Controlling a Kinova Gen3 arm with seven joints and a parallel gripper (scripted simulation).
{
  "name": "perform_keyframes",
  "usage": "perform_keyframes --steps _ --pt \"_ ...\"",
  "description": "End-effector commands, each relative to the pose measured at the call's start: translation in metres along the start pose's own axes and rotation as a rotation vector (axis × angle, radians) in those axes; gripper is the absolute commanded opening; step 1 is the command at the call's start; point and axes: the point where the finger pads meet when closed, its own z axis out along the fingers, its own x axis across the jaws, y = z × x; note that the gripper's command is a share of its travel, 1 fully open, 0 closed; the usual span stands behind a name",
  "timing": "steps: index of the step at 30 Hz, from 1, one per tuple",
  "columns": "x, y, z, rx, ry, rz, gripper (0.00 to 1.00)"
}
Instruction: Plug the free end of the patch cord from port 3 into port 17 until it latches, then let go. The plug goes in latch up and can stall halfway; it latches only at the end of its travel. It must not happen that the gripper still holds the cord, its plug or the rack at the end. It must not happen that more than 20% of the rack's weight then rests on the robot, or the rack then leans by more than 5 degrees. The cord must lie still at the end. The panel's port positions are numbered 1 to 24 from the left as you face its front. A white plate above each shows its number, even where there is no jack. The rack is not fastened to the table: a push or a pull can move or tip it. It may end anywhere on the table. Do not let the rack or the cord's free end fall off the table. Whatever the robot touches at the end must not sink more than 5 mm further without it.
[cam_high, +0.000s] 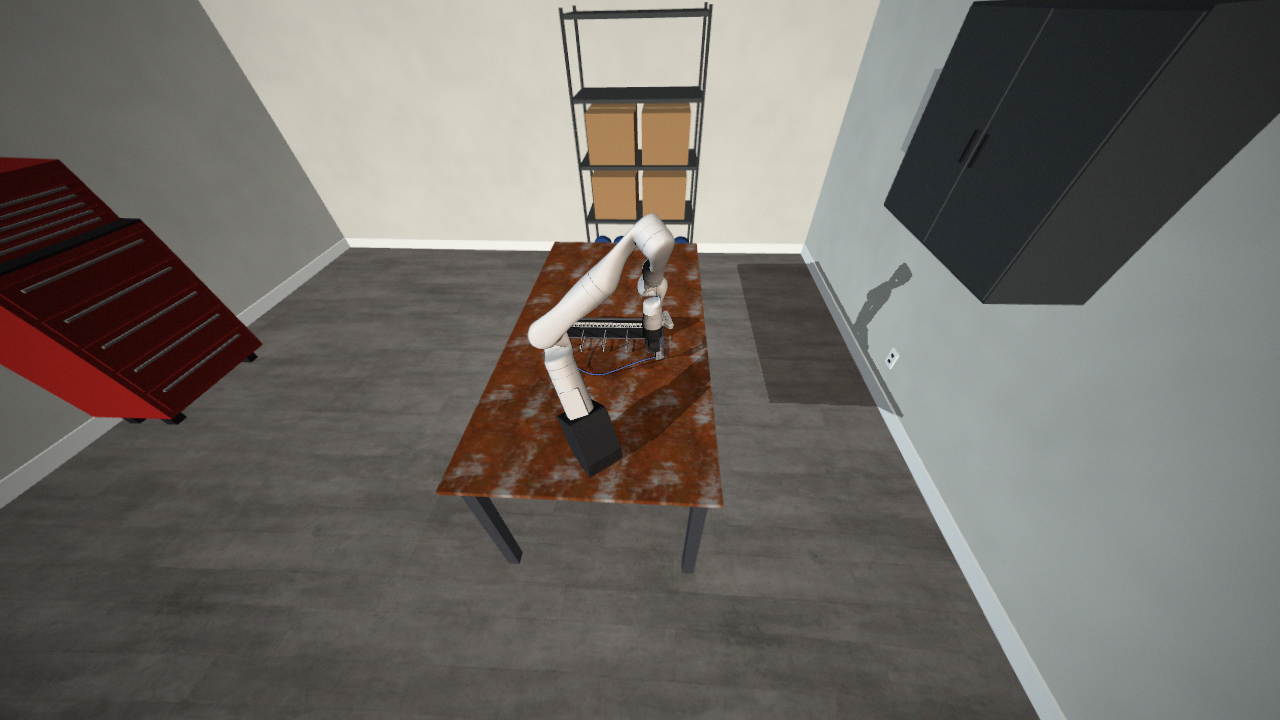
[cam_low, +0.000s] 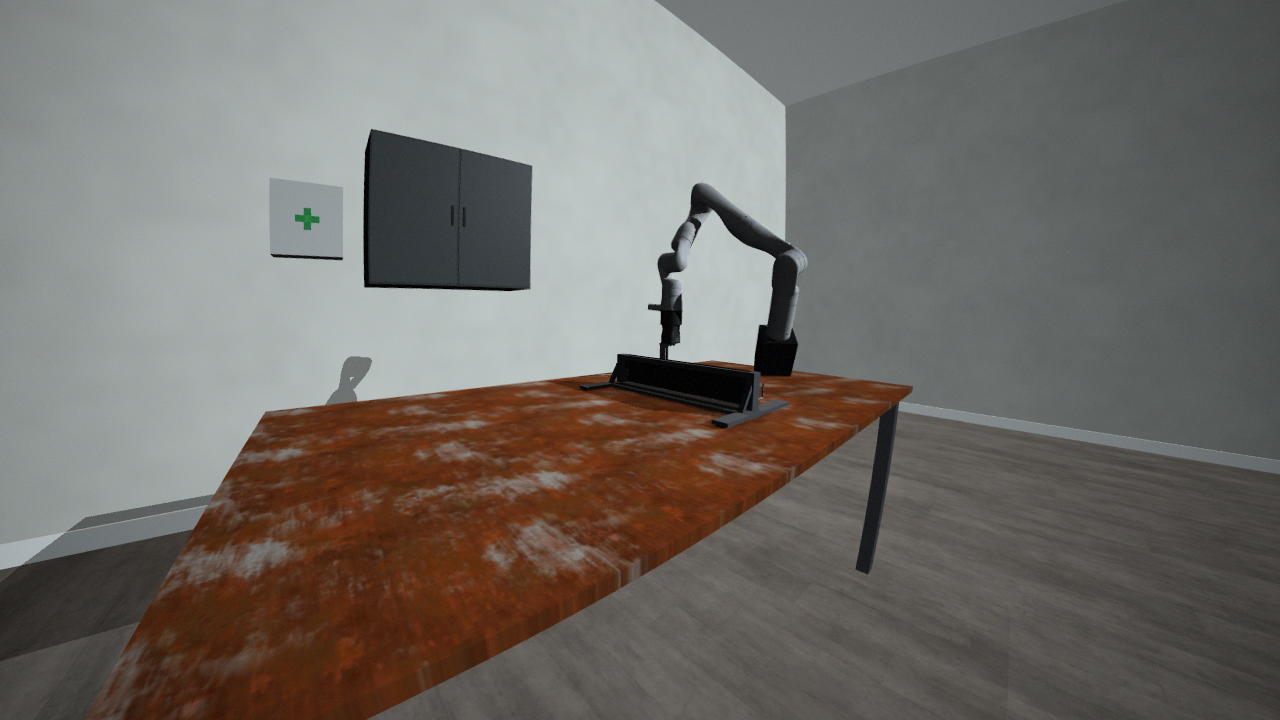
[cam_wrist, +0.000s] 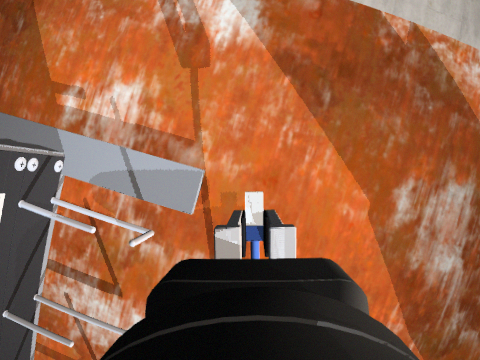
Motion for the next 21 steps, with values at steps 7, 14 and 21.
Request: perform_keyframes --steps 7,14,21 --pt "-0.006 0.005 -0.002 0.001 0.0 -0.049 0.0" --pt "-0.013 0.012 -0.005 0.002 0.0 -0.121 0.0" --pt "-0.02 0.018 -0.007 0.002 0.001 -0.182 0.0"
